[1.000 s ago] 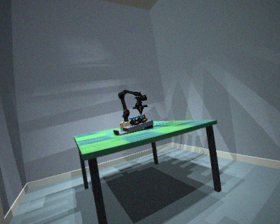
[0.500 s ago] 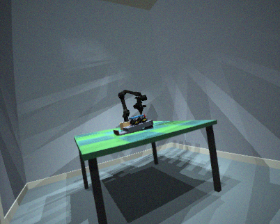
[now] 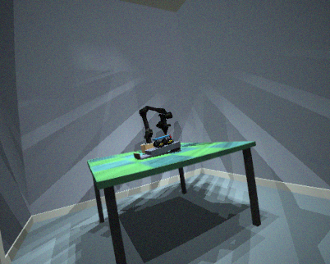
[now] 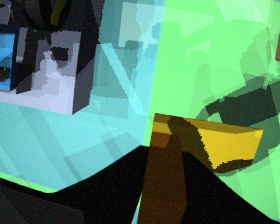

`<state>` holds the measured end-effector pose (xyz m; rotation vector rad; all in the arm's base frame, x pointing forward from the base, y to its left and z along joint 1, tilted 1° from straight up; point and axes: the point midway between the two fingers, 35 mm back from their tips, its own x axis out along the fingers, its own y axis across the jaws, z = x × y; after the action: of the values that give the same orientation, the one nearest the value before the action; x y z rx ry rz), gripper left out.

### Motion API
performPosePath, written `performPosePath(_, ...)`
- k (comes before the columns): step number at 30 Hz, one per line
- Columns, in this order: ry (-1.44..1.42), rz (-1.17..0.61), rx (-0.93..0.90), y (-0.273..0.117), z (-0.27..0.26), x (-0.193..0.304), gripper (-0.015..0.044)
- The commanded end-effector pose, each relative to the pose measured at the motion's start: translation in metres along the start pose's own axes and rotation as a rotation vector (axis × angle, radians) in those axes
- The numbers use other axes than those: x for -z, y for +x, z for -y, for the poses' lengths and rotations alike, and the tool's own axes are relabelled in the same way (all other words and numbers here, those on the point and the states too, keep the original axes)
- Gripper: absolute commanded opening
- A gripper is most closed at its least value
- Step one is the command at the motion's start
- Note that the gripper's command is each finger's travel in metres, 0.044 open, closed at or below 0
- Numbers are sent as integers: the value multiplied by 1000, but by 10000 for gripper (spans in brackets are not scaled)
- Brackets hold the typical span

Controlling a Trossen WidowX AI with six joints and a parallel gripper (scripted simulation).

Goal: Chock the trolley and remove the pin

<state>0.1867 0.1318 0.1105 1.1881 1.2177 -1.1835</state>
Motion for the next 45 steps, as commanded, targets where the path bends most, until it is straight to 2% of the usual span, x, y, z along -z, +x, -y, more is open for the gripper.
performPosePath(1, 7, 1, 2, 1, -2, -14, 0)
performPosePath(45, 9, 13, -1, 9, -38, -159, 0)
